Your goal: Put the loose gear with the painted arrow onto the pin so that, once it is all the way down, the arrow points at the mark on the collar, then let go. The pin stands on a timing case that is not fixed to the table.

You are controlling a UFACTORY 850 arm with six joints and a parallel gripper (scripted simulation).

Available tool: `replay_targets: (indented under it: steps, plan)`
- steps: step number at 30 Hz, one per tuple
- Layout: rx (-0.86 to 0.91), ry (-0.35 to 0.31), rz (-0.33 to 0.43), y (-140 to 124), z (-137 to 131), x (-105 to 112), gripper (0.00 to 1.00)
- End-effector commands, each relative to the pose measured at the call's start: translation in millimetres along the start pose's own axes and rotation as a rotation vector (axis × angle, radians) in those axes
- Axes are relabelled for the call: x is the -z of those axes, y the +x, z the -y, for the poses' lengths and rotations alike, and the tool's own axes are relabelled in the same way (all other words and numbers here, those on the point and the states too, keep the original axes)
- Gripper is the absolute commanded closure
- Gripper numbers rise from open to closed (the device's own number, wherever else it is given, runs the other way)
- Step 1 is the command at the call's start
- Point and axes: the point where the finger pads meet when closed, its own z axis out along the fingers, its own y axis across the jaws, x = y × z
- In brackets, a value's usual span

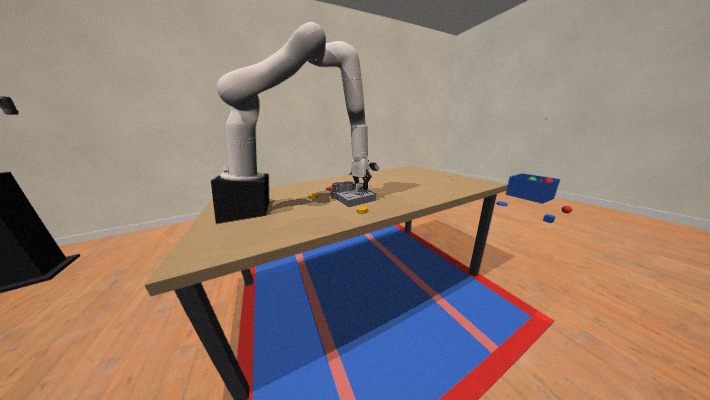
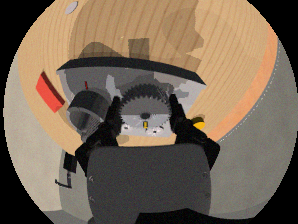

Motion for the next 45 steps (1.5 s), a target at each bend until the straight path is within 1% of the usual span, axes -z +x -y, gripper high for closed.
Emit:
replay_targets:
  steps: [1,11,13,23,28,45]
  plan:
    - [0.0,-0.002,-0.001,1,-1,13,1.0]
    - [0.0,-0.002,-0.001,1,0,38,1.0]
    - [0.0,-0.002,-0.001,1,0,38,1.0]
    - [0.0,-0.002,-0.001,1,0,54,1.0]
    - [0.0,-0.002,-0.001,1,0,57,1.0]
    - [0.0,-0.002,-0.001,1,0,58,1.0]
